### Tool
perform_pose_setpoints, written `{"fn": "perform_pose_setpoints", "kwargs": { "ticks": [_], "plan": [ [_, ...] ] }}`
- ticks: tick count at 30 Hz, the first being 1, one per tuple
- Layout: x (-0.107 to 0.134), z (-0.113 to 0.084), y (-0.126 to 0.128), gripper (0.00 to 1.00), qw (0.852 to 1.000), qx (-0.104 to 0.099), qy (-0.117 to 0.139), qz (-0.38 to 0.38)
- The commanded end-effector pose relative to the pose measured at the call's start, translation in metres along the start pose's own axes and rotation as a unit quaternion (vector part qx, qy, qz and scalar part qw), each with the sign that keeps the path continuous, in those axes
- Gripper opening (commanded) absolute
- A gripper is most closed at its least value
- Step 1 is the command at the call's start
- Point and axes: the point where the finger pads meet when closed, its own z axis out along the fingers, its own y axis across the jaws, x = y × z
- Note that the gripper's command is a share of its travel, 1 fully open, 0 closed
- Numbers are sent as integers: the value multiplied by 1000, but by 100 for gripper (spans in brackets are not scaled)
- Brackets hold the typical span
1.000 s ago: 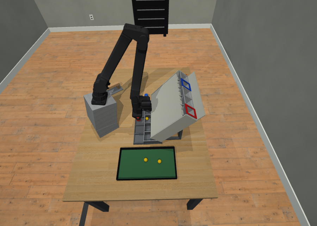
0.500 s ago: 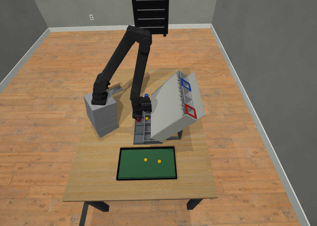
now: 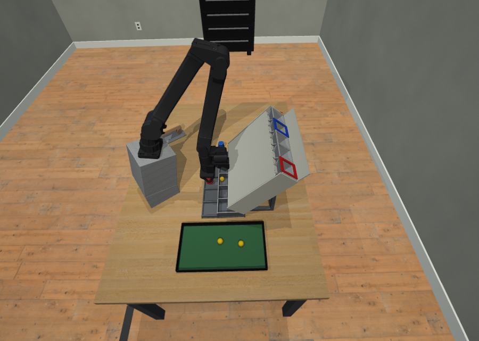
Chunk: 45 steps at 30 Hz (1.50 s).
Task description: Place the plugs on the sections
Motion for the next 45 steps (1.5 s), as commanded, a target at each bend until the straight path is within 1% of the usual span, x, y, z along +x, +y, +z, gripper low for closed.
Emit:
{"fn": "perform_pose_setpoints", "kwargs": {
  "ticks": [1, 16, 20, 23, 24, 26, 29, 37, 40, 41, 43, 45],
  "plan": [
    [-3, 0, 2, 0, 1000, 0, -6, 0],
    [-3, 0, 2, 0, 1000, 0, -5, 0],
    [-1, 4, 2, 0, 1000, 0, -2, 0],
    [-1, 4, 2, 0, 1000, 0, -3, 0],
    [-4, -1, 2, 0, 1000, 0, -9, 0],
    [2, 5, 2, 0, 1000, 0, 0, 1],
    [-2, 8, 3, 0, 1000, 0, -3, 0],
    [-1, 15, 2, 0, 1000, 0, -3, 1],
    [0, 15, 2, 0, 1000, 1, -2, 2],
    [-5, 9, 3, 0, 1000, 0, -12, -1],
    [1, 17, 3, 0, 1000, 0, -1, 0],
    [0, 18, 2, 0, 1000, 0, -1, 0]
  ]
}}
